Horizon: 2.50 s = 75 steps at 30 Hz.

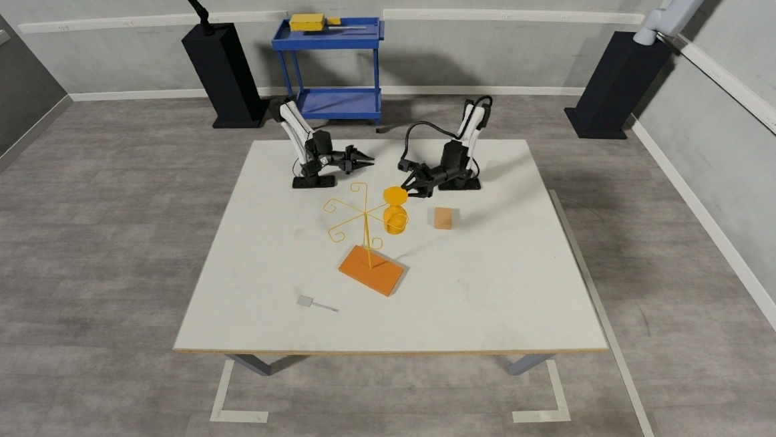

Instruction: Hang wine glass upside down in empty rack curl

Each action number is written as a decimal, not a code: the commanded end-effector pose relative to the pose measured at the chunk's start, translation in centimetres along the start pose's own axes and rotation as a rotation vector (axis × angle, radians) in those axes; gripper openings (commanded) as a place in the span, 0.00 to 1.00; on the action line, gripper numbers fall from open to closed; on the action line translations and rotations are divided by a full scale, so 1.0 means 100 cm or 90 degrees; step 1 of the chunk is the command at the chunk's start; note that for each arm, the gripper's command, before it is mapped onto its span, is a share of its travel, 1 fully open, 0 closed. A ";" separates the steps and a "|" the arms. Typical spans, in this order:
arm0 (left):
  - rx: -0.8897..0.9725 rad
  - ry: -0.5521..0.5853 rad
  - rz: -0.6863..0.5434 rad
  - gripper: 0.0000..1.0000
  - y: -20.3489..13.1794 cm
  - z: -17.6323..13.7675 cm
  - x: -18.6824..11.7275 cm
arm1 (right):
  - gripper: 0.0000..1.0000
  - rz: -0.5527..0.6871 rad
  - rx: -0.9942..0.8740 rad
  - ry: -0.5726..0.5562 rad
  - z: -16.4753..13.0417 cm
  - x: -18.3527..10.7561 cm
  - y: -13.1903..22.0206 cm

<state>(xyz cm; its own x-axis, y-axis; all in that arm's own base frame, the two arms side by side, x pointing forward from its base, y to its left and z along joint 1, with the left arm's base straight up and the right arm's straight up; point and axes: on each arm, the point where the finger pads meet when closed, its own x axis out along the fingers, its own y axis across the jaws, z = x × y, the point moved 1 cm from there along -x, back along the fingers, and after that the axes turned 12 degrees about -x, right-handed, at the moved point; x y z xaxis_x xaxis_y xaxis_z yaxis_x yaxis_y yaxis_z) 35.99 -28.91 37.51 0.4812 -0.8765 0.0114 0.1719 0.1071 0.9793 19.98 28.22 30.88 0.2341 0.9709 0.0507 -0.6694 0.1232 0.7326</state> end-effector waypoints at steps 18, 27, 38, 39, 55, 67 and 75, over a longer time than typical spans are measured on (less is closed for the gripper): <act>0.022 -0.001 0.028 0.34 0.012 0.000 -0.002 | 0.17 0.032 -0.037 -0.027 0.017 -0.001 0.020; 0.022 -0.001 0.028 0.34 0.012 0.000 -0.002 | 0.17 0.032 -0.037 -0.027 0.017 -0.001 0.020; 0.026 -0.005 0.041 0.34 0.029 0.005 -0.016 | 0.17 0.032 -0.037 -0.027 0.017 -0.001 0.020; 0.021 -0.007 0.034 0.34 0.024 0.005 -0.012 | 0.17 0.032 -0.037 -0.027 0.017 -0.001 0.020; -0.016 -0.008 -0.009 0.34 -0.001 0.004 -0.058 | 0.17 0.032 -0.037 -0.027 0.017 -0.001 0.020; 0.020 -0.007 0.020 0.34 0.007 0.002 -0.060 | 0.17 0.032 -0.037 -0.027 0.017 -0.001 0.020; -0.156 0.100 0.040 0.34 0.020 -0.025 -0.080 | 0.17 -0.100 -0.103 -0.077 0.045 -0.008 -0.022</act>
<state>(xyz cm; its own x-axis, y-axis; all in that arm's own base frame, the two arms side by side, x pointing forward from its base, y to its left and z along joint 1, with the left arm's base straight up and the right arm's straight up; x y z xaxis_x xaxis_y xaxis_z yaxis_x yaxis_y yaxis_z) 33.88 -22.18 37.88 0.5453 -0.8379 0.0231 0.2429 0.1844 0.9523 22.12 27.04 31.26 0.3238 0.9452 0.0428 -0.6963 0.2074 0.6872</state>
